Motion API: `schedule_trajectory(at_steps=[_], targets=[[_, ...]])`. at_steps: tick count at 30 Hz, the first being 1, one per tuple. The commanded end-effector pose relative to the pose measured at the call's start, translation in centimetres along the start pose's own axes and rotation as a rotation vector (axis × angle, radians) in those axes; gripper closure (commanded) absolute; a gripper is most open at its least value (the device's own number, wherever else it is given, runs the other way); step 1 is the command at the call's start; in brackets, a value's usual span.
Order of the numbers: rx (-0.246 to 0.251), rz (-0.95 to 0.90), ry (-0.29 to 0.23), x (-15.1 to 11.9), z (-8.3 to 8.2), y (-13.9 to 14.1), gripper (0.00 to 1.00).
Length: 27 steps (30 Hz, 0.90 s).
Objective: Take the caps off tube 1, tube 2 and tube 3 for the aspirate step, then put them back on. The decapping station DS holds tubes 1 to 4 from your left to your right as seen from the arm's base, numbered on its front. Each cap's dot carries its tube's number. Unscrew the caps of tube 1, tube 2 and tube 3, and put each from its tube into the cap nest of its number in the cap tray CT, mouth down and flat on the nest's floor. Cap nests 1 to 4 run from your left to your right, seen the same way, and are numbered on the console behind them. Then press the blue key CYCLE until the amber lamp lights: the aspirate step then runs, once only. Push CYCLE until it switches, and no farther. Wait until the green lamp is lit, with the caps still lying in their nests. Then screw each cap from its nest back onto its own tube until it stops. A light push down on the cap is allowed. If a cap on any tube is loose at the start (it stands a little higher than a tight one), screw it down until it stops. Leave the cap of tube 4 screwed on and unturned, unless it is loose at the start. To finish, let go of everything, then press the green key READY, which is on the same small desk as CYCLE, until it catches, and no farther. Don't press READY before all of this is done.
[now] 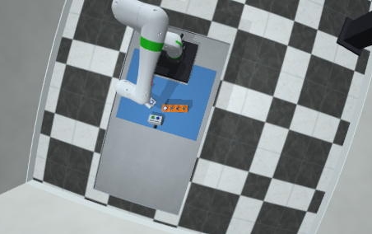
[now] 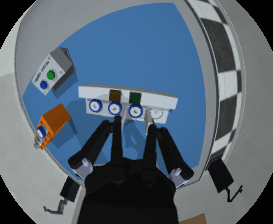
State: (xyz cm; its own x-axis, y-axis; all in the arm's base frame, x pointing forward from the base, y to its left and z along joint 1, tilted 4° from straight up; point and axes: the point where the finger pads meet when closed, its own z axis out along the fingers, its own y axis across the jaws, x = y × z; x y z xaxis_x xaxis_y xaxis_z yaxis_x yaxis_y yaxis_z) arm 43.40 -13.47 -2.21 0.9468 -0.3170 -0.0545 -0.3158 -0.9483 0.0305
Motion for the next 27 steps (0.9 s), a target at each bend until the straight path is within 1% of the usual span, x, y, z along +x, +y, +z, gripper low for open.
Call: schedule_trajectory(at_steps=[1,3,5,20,22,27], targets=[[0.000,0.000,0.000,0.0,-1.6,0.0,0.71],[0.000,0.000,0.000,0.0,-2.6,0.0,0.71],[0.000,0.000,0.000,0.0,-2.6,0.0,0.71],[0.000,0.000,0.000,0.0,-10.1,0.0,0.71],[0.000,0.000,0.000,0.0,-10.1,0.0,0.71],[0.000,0.000,0.000,0.0,-12.6,0.0,0.71]])
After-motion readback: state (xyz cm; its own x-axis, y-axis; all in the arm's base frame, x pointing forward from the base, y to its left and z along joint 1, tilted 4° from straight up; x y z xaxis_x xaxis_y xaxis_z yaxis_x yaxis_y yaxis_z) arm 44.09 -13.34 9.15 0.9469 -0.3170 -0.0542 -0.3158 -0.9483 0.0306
